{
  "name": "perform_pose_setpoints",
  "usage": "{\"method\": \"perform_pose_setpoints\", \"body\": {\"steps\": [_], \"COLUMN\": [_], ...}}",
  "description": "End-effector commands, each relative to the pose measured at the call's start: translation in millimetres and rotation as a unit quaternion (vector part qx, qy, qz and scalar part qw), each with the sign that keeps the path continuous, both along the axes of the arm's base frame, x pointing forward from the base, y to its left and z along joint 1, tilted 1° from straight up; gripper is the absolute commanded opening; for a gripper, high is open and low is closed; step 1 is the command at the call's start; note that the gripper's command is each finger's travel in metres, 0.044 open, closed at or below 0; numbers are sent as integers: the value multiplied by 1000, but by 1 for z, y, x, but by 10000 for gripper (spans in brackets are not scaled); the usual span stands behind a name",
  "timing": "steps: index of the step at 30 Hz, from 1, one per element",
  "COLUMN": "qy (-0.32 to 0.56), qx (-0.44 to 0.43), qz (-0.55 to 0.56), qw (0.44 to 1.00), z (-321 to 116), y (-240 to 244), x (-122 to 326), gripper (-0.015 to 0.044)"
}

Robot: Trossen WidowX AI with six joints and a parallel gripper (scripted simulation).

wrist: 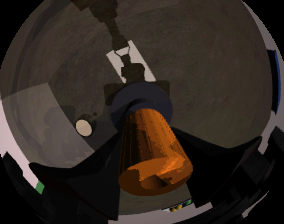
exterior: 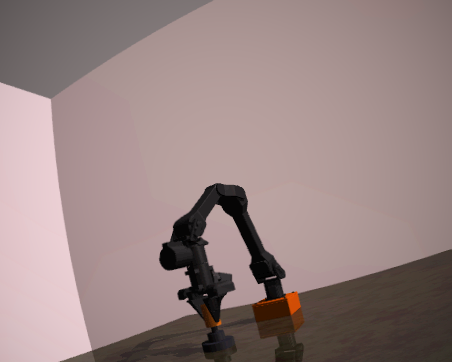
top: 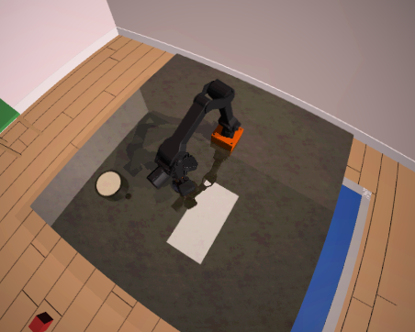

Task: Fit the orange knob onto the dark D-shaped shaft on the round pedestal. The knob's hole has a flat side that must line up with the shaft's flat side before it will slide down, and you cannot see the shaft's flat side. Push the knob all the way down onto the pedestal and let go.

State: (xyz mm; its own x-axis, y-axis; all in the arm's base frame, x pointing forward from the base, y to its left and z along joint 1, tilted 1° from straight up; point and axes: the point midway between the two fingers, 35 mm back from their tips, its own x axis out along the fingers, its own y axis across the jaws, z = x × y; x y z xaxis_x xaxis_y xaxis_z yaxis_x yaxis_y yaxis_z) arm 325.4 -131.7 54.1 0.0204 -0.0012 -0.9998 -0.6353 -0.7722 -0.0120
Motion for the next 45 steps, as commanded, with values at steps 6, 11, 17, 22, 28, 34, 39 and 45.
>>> {"method": "perform_pose_setpoints", "body": {"steps": [6,11,17,22,28,34,39,45], "qy": [-3,-3,-3,-3,-3,-3,-4,-4], "qx": [-2,-2,-2,-2,1,5,9,13], "qz": [3,3,3,-1,-118,-322,-482,-653], "qw": [1000,1000,1000,1000,993,947,876,757], "z": [-2,-2,1,4,4,2,0,0], "y": [-1,-1,0,0,0,-1,-1,-1], "x": [3,2,2,-1,-2,-2,-1,0], "gripper": [0,0,0,0,0,0,0,0]}}
